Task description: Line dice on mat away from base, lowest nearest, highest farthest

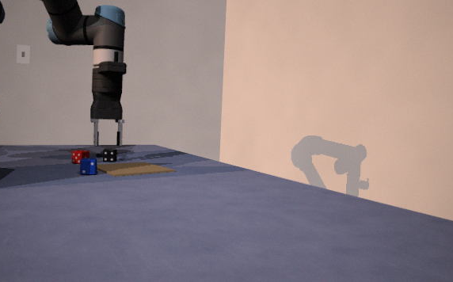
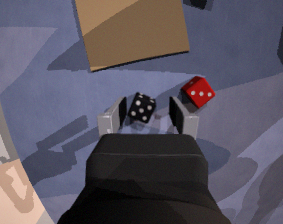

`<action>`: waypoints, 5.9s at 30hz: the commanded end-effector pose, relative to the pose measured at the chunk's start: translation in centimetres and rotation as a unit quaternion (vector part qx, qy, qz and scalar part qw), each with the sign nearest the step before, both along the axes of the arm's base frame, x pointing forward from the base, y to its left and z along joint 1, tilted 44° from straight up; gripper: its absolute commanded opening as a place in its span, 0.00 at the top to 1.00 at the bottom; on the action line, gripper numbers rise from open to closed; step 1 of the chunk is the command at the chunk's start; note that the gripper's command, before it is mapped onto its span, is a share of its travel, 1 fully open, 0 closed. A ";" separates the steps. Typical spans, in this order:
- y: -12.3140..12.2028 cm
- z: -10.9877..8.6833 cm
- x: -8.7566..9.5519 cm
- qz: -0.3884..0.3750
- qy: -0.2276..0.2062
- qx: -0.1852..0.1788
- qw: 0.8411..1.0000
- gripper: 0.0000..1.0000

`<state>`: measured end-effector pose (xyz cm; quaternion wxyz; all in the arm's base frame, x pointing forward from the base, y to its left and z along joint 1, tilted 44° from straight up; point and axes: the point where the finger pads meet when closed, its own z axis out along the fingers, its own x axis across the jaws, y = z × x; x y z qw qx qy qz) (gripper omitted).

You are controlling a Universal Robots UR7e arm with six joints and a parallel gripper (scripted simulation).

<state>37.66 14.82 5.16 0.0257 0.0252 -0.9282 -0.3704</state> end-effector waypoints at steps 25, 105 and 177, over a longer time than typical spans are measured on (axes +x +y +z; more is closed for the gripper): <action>-2.6 2.8 0.3 0.000 0.000 0.000 1.000 0.00; -18.8 -4.4 -6.2 -0.055 0.052 -0.005 0.997 0.00; -15.5 -7.5 -6.5 0.442 -0.419 0.040 0.792 0.13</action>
